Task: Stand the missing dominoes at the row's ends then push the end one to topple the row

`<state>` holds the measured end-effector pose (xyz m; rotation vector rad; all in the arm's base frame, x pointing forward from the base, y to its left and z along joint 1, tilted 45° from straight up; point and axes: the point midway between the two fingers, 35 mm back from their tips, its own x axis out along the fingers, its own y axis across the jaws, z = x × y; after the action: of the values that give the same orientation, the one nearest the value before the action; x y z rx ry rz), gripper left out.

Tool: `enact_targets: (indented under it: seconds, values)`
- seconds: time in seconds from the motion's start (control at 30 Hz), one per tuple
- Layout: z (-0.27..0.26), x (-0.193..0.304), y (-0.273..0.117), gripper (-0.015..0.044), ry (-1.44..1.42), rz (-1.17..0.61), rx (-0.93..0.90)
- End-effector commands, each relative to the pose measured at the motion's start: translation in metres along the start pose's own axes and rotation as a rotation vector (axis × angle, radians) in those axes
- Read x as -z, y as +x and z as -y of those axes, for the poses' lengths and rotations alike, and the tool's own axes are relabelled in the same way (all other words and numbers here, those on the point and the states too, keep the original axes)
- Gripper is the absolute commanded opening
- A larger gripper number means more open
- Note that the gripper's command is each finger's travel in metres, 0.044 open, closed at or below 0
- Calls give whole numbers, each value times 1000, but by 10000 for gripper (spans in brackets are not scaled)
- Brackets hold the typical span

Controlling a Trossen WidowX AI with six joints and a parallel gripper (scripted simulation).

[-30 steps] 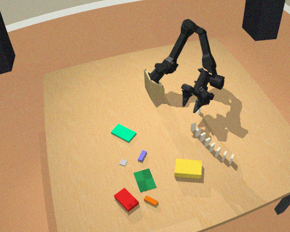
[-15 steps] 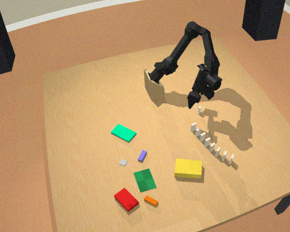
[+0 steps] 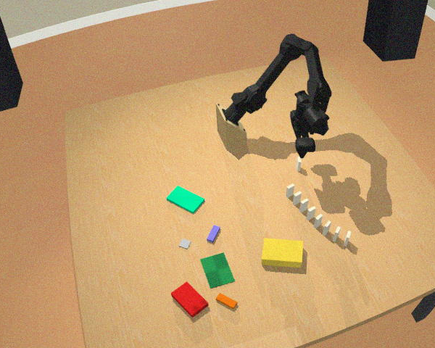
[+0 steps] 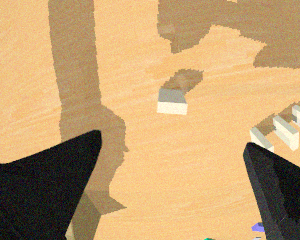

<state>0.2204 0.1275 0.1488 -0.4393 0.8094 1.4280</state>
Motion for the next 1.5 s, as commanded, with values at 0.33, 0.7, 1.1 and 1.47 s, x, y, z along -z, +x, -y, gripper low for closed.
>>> enact_targets:
  seconds: [0.33, 0.7, 1.1, 1.47]
  values:
    - [-1, -3, 63, 440, -12, 13, -1]
    - [-1, -3, 77, 440, -12, 14, -2]
    - [-1, -4, 78, 177, -12, 14, -2]
    - [-1, -4, 78, 107, -12, 14, -2]
